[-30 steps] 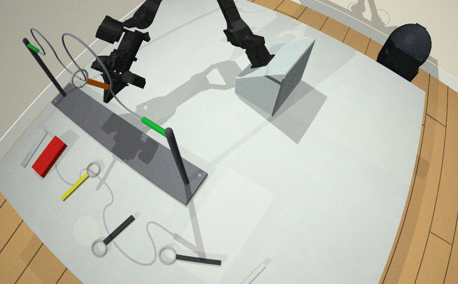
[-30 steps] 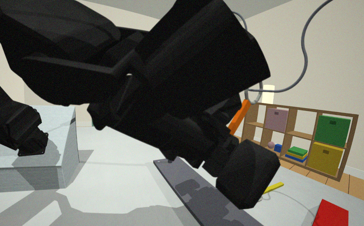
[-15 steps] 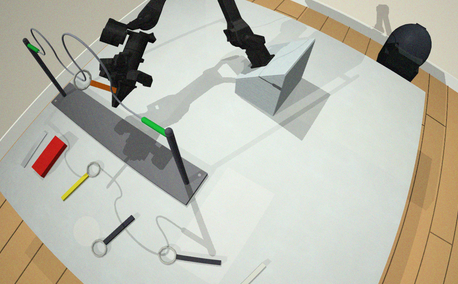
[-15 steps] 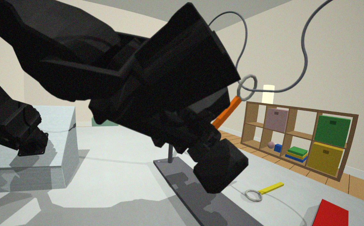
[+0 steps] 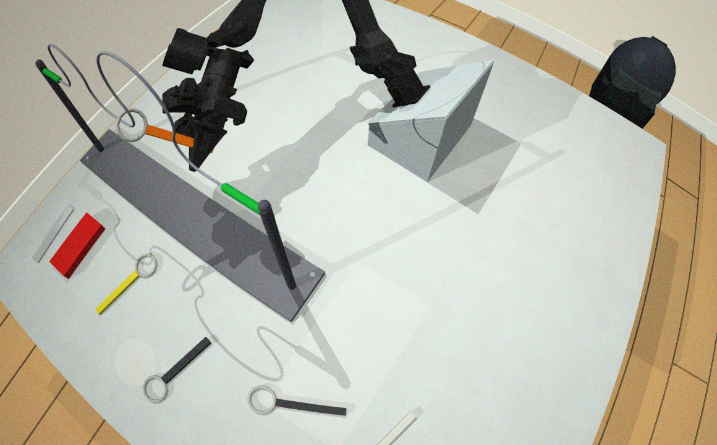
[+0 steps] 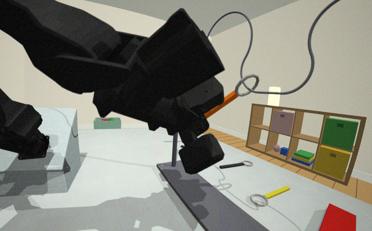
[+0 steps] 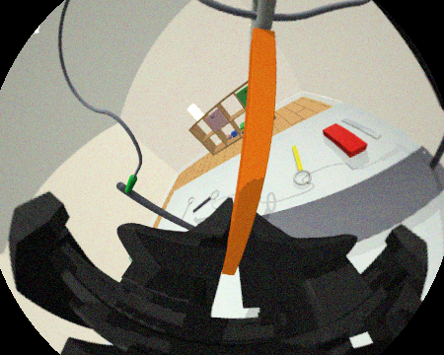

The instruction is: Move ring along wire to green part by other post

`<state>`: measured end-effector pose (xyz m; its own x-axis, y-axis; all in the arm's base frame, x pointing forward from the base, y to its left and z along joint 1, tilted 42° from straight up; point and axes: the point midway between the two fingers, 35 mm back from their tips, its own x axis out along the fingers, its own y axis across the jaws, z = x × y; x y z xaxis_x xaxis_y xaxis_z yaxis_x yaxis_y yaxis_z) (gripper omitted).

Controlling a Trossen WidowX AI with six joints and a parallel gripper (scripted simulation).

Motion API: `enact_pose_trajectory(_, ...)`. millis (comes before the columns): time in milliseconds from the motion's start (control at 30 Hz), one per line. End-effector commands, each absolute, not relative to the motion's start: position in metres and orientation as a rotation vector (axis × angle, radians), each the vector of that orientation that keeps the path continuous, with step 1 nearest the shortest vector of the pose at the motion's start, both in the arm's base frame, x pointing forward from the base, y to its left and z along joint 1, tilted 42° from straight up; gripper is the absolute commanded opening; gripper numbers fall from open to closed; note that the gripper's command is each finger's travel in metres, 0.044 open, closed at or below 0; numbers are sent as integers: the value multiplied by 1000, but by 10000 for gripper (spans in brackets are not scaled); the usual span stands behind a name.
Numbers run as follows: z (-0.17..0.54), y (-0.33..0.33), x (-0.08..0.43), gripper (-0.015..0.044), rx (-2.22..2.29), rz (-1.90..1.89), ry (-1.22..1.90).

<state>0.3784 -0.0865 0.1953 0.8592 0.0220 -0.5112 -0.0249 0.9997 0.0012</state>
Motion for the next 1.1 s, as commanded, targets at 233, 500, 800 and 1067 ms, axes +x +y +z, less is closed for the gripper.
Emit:
enact_pose_trajectory(233, 197, -46, 379, -150, 265, 94, 529)
enact_pose_trajectory(500, 207, -19, 380, -150, 463, 143, 514)
enact_pose_trajectory(800, 225, 9, 381, -150, 685, 196, 493)
enact_pose_trajectory(1067, 245, 30, 382, -150, 878, 242, 471)
